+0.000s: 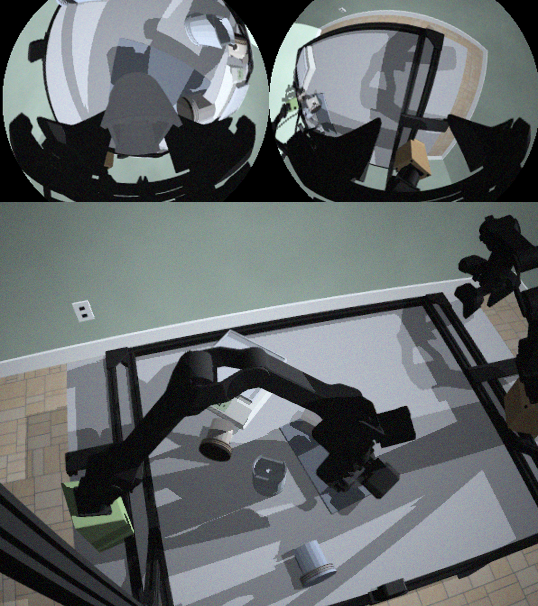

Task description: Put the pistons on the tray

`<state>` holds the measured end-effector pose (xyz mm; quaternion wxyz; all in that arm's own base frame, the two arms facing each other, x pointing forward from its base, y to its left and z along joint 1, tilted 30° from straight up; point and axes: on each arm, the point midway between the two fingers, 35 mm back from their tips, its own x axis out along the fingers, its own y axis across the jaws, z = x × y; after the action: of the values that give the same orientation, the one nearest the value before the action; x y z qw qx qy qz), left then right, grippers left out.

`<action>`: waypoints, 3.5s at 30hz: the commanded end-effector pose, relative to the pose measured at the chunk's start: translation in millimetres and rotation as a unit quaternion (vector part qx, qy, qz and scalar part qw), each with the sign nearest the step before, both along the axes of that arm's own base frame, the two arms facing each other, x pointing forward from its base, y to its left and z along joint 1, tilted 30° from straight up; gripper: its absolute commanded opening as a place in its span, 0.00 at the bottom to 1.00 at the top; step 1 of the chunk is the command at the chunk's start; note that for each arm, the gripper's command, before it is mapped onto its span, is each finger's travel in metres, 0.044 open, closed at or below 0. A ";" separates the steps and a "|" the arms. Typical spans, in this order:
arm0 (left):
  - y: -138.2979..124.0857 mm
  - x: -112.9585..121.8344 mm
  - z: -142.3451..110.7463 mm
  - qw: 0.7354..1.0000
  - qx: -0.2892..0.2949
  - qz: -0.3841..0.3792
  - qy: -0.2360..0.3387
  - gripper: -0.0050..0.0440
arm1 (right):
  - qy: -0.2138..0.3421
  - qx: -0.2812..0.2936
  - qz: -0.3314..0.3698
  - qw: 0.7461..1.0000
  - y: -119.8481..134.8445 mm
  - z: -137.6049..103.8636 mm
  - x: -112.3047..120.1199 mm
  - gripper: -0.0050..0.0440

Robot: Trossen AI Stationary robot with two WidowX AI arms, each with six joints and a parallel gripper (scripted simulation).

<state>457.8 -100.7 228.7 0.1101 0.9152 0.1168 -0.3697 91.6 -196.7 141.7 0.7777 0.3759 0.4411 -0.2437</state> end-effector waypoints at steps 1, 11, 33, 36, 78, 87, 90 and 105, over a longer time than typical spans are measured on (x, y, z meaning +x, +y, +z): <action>0.0 2.4 -2.4 1.000 0.000 -0.001 -0.001 0.43 | -0.001 0.000 0.001 1.000 0.2 0.1 0.3 1.00; 1.5 12.2 -15.8 1.000 0.000 -0.001 -0.001 0.43 | -0.001 0.000 0.001 1.000 0.2 0.1 0.3 1.00; 3.1 23.2 -31.2 1.000 0.000 -0.001 -0.001 0.43 | -0.001 0.000 0.001 1.000 0.2 0.1 0.3 1.00; 3.1 23.2 -31.2 1.000 0.000 -0.001 -0.001 0.43 | -0.001 0.000 0.001 1.000 0.2 0.1 0.3 1.00; 0.7 11.5 -19.6 1.000 0.000 -0.001 -0.001 0.87 | -0.001 0.000 0.001 1.000 0.2 0.1 0.3 1.00; -0.9 3.4 -11.3 1.000 0.000 -0.001 -0.001 0.87 | -0.001 0.000 0.001 1.000 0.2 0.1 0.3 1.00; -1.6 0.0 -7.7 1.000 0.000 -0.001 -0.001 0.87 | -0.001 0.000 0.001 1.000 0.2 0.1 0.3 1.00; -4.6 -14.9 7.8 1.000 0.000 -0.001 -0.001 0.87 | -0.001 0.000 0.001 1.000 0.2 0.1 0.3 1.00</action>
<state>446.9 -104.9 228.9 0.1075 0.9143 0.1153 -0.3731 91.6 -196.7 141.7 0.7777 0.3758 0.4411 -0.2437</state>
